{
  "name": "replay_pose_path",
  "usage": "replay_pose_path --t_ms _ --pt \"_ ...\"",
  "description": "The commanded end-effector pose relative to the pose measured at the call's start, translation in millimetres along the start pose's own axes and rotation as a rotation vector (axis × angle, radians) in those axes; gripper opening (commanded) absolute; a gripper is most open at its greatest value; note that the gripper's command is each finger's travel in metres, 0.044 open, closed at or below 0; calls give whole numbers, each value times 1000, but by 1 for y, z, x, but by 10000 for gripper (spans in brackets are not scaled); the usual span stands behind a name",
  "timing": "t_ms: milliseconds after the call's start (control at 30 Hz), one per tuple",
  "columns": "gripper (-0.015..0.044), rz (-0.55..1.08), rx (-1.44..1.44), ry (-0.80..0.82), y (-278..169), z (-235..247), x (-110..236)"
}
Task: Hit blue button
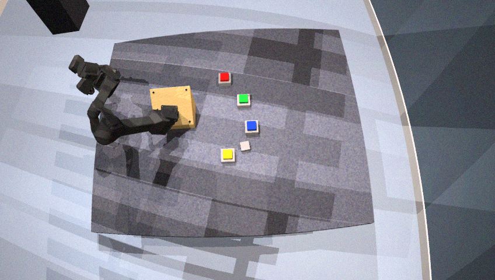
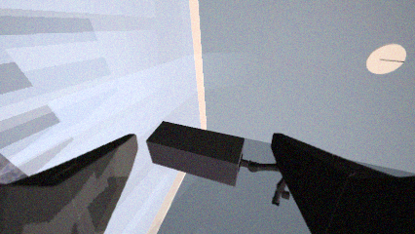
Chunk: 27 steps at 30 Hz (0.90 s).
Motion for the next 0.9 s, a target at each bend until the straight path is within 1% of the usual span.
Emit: replay_pose_path --t_ms 0,100,233,367,500,633,867 --pt "400 5 -6 -3 -1 -1 1" --pt "400 85 -93 -45 -19 -11 13" --pt "400 293 -340 -170 -68 -33 56" --pt "400 435 -546 -255 -100 -42 89" --pt "400 621 -851 -379 -140 -47 139" --pt "400 793 -1155 -516 -171 -41 195" --pt "400 1071 -1673 -779 -201 -8 298"
Point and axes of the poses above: the point midway between the two fingers, 35 mm back from their tips, its own x axis back along the fingers, its own z axis across the jaws, y = z × x, the point moved 8 cm from there along x, back along the fingers, and after that the axes turned 2 degrees about -x, right-handed, at the moved point
